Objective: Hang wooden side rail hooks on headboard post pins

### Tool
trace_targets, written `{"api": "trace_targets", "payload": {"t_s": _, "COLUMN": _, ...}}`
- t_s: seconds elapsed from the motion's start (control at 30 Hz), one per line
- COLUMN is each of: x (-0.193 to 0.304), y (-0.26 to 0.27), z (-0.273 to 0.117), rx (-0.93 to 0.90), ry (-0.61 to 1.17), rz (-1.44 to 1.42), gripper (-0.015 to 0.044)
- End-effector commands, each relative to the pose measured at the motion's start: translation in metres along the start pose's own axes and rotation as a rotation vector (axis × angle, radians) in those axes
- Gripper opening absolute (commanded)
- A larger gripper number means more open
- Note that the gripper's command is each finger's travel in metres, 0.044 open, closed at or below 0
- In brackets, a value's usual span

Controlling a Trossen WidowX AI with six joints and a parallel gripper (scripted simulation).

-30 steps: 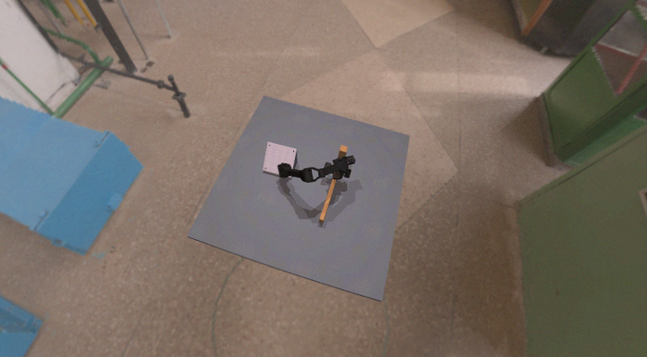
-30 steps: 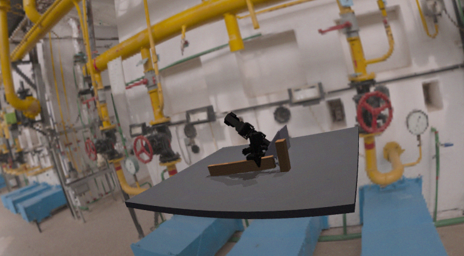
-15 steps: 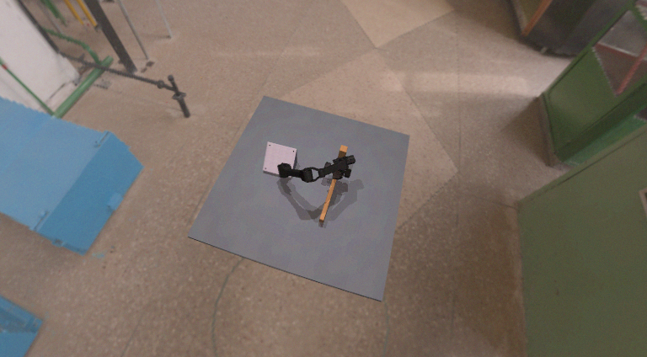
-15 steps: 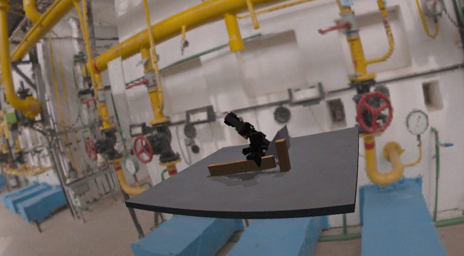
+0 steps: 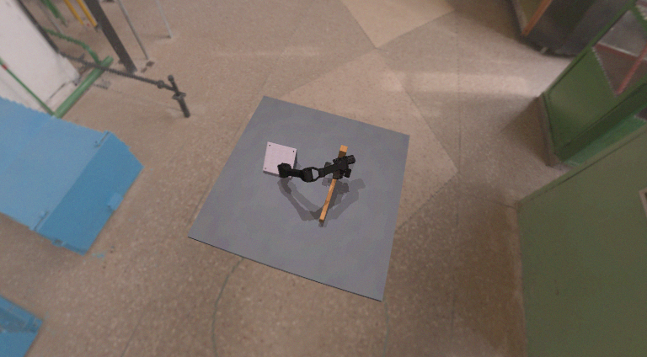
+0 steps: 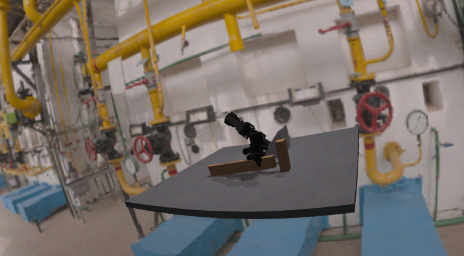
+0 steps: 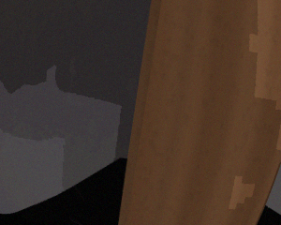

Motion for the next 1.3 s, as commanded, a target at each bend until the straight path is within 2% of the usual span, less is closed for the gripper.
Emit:
{"api": "trace_targets", "payload": {"t_s": 0.0, "x": 0.004, "y": 0.0003, "z": -0.0039, "rx": -0.012, "ry": 0.005, "rz": 0.0, "gripper": 0.0}}
{"api": "trace_targets", "payload": {"t_s": 1.27, "x": 0.0076, "y": 0.0008, "z": -0.0049, "rx": -0.012, "ry": 0.005, "rz": 0.001, "gripper": 0.0}}
Point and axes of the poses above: the point midway between the two fingers, 35 mm back from their tips, its own z axis out along the fingers, its own y axis across the jaws, x = y × z, the point moved 1 cm from there along -z, back along the fingers, and after that the axes turned 5 degrees about -z, right-handed, at the moved point
